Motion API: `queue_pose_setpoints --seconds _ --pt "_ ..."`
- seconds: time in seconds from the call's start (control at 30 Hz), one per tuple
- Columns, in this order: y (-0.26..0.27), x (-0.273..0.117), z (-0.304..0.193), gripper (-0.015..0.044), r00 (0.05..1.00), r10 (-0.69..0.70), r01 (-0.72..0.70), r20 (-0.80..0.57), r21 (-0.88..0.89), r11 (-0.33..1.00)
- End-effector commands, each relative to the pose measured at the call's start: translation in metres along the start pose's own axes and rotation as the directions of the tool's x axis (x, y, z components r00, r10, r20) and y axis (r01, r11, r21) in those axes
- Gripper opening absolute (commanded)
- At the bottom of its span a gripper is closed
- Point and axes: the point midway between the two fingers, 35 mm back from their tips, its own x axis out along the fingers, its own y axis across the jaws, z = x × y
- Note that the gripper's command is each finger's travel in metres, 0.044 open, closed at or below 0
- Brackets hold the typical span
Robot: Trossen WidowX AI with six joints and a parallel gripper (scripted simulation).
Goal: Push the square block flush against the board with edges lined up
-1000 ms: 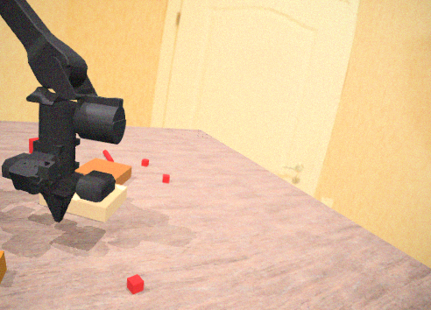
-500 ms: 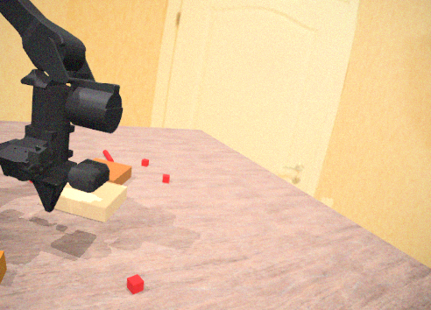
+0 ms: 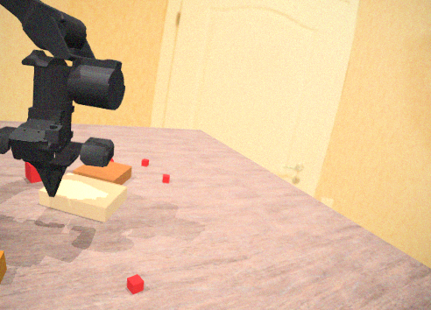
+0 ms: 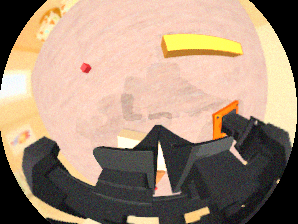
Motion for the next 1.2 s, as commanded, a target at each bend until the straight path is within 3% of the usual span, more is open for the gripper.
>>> queue_pose_setpoints --seconds 0.0,0.53,1.17 --pt "-0.001 -0.001 -0.001 0.0 1.0 -0.001 0.001 0.001 -0.113 0.994" --pt "-0.002 -0.001 -0.007 0.0 1.0 -0.001 0.001 0.001 -0.618 0.786" --pt "-0.004 -0.001 -0.014 0.0 1.0 -0.001 0.0 0.0 -0.97 0.245"
